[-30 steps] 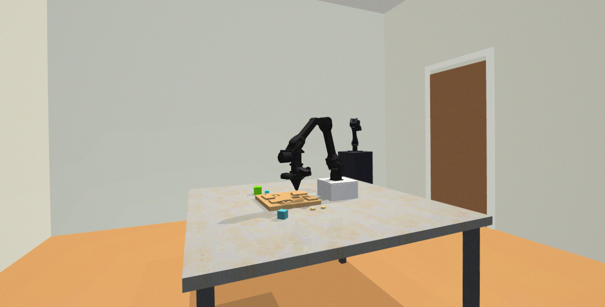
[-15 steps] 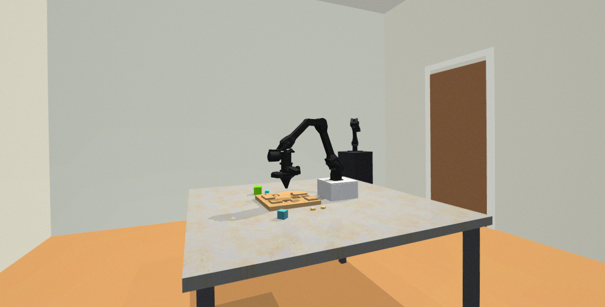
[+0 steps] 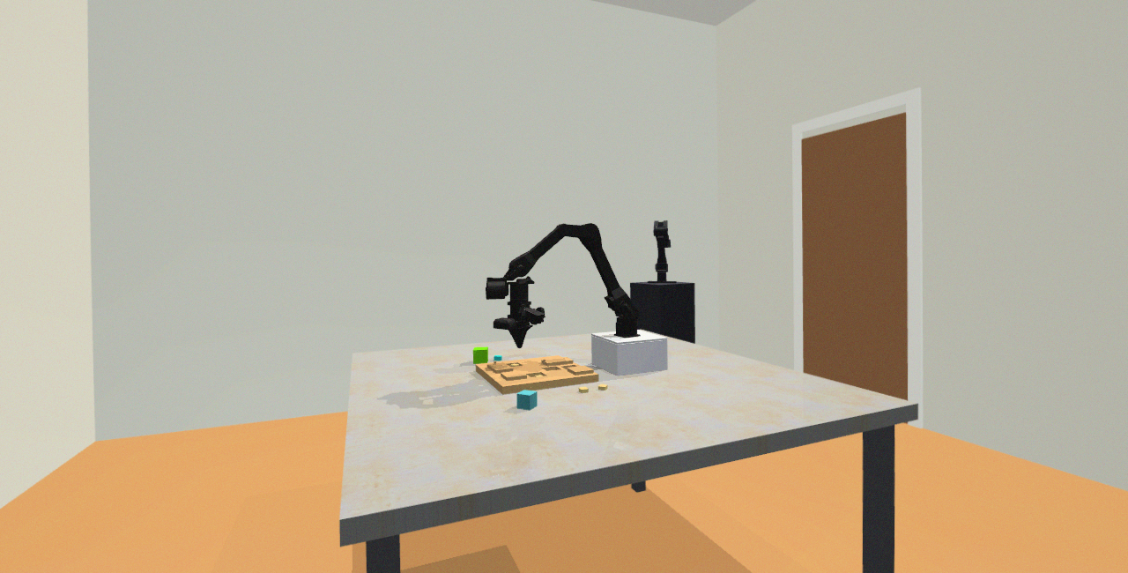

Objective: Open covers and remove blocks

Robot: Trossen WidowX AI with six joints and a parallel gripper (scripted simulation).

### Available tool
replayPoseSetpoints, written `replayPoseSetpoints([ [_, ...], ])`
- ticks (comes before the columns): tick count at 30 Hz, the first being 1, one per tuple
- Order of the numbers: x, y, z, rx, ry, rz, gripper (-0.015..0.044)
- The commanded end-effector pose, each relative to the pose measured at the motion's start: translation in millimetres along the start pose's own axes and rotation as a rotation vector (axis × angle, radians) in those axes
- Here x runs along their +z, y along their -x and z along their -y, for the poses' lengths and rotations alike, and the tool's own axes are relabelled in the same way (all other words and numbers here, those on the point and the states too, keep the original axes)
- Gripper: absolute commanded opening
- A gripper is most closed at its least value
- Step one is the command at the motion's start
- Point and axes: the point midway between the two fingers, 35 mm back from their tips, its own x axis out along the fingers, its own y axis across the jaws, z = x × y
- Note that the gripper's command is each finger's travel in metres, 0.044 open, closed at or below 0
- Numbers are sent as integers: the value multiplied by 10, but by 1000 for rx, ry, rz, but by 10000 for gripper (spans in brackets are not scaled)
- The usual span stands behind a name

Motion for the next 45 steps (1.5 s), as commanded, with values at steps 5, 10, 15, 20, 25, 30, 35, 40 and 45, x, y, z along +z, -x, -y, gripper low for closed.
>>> replayPoseSetpoints([
  [5,-417,-17,-253,-3,81,6,0],
  [10,-482,-18,-301,-3,96,6,0],
  [15,-485,-126,-297,-3,96,6,0],
  [20,-480,-356,-296,-3,96,6,0],
  [25,-456,-518,-304,-3,96,6,0],
  [30,-451,-530,-304,-3,96,6,0],
  [35,-450,-572,-302,-3,96,6,0],
  [40,-449,-622,-300,-3,96,6,0],
  [45,-449,-636,-300,-3,96,6,0],
])
